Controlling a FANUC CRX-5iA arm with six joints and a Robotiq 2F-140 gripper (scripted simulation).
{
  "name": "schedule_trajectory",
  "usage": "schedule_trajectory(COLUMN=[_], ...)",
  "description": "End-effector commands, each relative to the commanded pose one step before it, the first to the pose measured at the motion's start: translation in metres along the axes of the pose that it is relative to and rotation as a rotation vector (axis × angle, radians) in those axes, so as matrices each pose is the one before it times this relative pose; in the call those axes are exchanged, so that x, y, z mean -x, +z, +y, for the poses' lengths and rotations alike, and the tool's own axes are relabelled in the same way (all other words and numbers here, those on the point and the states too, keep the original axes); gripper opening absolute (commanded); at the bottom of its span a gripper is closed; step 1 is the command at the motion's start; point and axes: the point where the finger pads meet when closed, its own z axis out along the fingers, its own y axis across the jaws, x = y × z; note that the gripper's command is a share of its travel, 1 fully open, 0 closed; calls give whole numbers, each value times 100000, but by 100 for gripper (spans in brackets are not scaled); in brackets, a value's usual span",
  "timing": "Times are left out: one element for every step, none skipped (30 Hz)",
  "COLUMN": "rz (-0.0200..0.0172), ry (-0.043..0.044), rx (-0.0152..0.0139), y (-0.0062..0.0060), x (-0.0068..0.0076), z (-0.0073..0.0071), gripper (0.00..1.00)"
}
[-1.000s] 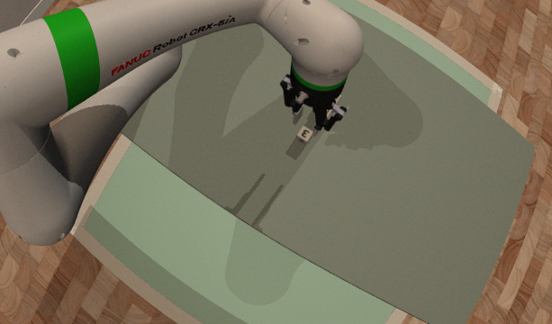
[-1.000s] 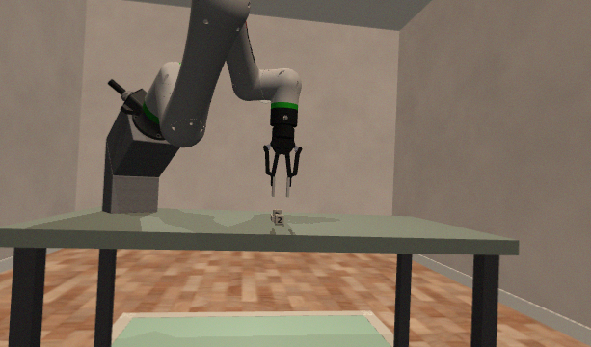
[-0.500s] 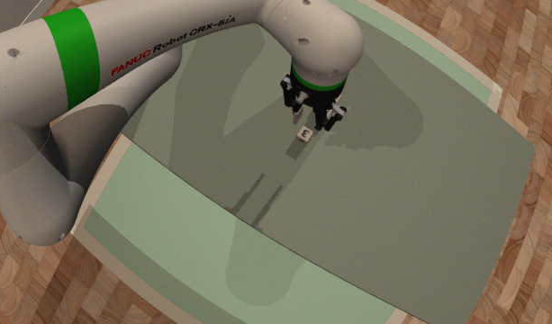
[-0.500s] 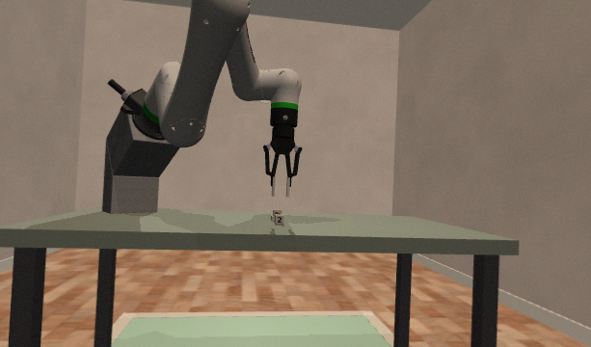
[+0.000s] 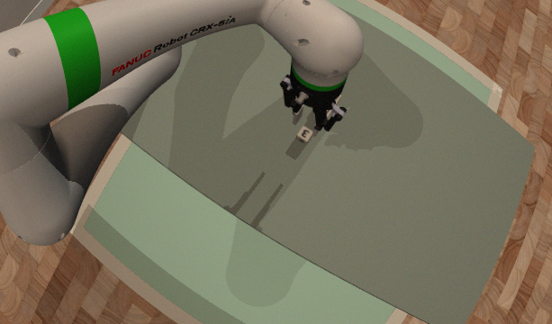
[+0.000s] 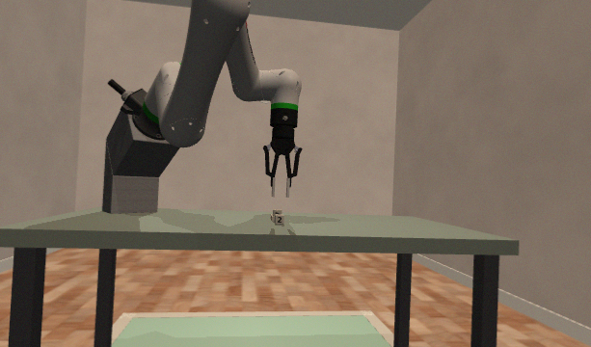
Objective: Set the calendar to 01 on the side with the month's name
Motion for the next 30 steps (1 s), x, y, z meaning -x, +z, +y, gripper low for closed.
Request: schedule_trajectory(rz=[9,-4,-3,-2,-1,0,2,1,-2,0,3,-2,-1,2,0,0,-1,-1,2,-1,-1,3,-2,-1,3,-2,-1,2,-1,-2], ry=[14,6,6,2,1,0,-1,-1,2,0,-2,1,1,-1,0,0,1,1,-1,1,1,-2,1,1,-2,1,1,-1,0,1], rx=[39,3,2,2,1,0,-2,-1,2,0,-3,2,1,-2,0,0,1,1,-2,1,1,-3,2,1,-3,2,1,-2,0,2], y=[127,73,82,90,98,106,114,121,128,135,141,145,150,155,0,0,157,160,163,163,164,164,162,161,159,155,152,148,142,137], x=[-17,-2,-2,-1,-2,-2,-3,-3,-2,-3,-4,-3,-3,-4,0,0,-3,-3,-4,-3,-3,-4,-3,-3,-4,-3,-3,-4,-3,-2], z=[11,-1,-2,0,0,-1,-2,-1,0,-1,-3,0,0,-2,0,0,-1,0,-3,0,0,-3,0,-1,-3,0,0,-2,-1,0], gripper=[28,28,28,28,28,28,28,28,28,28,28,28,28,28,28,28,28,28,28,28,28,28,28,28,28,28,28,28,28,28])
